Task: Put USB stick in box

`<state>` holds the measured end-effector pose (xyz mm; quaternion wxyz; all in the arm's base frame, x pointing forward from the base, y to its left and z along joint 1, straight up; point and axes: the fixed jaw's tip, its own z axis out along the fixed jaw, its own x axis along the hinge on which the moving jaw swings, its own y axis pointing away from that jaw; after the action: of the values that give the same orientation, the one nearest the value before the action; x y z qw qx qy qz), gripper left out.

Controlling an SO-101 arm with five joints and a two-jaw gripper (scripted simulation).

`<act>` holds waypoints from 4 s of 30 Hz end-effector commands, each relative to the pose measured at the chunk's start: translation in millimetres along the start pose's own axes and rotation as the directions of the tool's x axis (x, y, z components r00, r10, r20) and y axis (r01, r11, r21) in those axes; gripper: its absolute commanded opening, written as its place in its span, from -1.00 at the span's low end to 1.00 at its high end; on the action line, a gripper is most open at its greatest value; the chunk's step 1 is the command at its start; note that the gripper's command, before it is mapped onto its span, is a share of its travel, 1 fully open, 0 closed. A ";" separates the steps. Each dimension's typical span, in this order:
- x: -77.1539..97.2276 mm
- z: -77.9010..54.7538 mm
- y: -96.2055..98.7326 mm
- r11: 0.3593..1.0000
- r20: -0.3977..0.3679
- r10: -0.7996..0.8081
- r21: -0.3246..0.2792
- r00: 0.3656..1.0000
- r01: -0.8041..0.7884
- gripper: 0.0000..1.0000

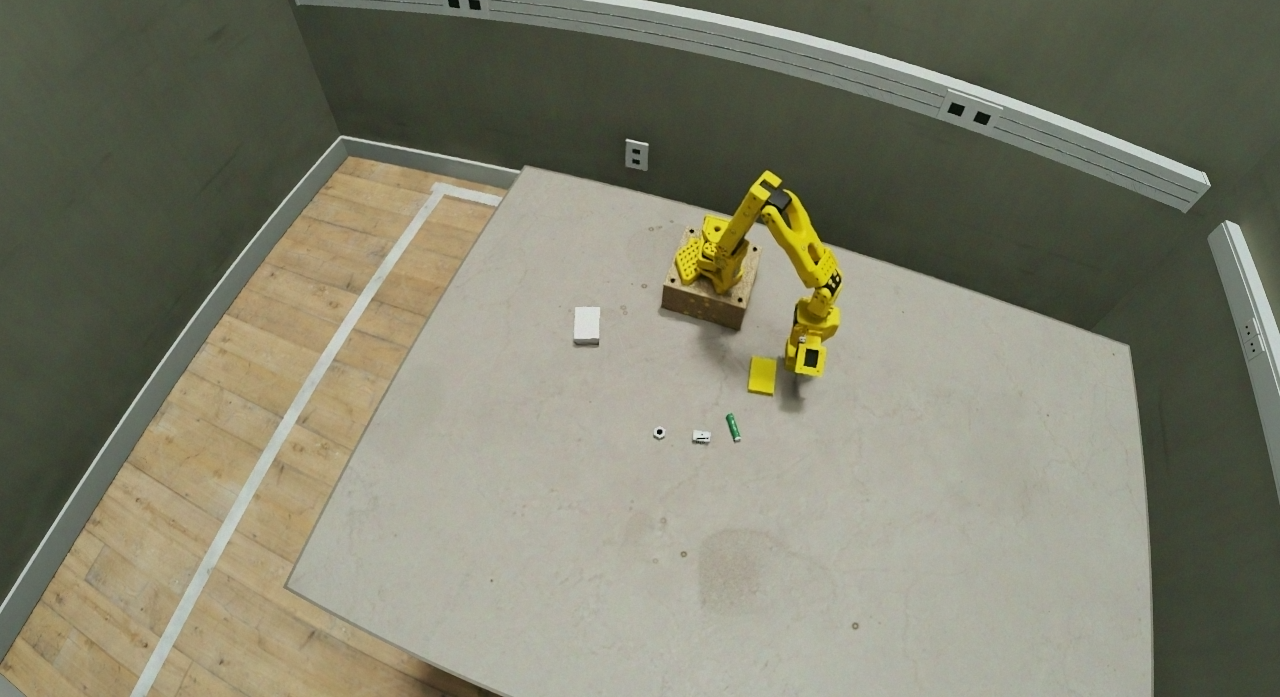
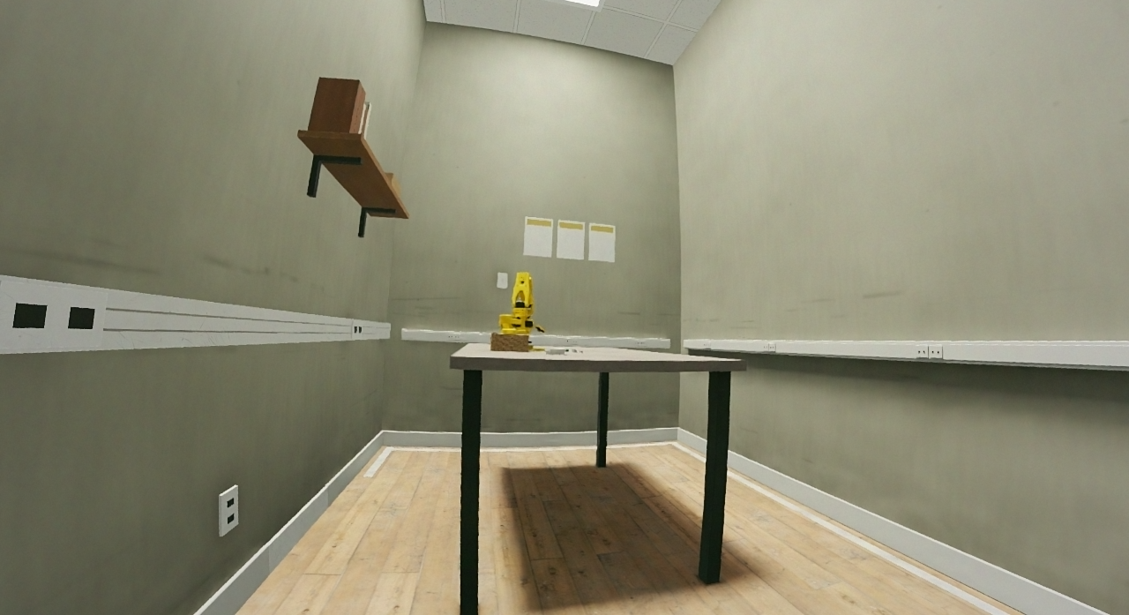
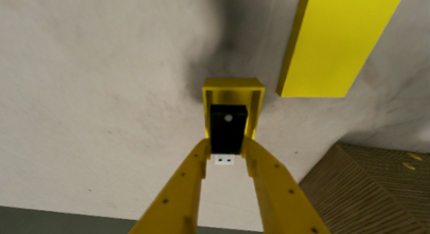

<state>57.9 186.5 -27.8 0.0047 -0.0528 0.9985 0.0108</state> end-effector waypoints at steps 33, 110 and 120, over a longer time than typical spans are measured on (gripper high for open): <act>2.2 11.4 -4.7 1.000 -0.008 0.003 0.016 1.000 -0.003 -0.85; 2.2 11.4 -4.7 1.000 -0.008 0.003 0.016 1.000 -0.003 -0.61; 2.2 8.6 -4.3 1.000 -0.008 0.003 0.016 1.000 -0.003 -0.61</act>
<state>58.0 186.8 -34.7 0.0059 -0.0528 0.9985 0.0139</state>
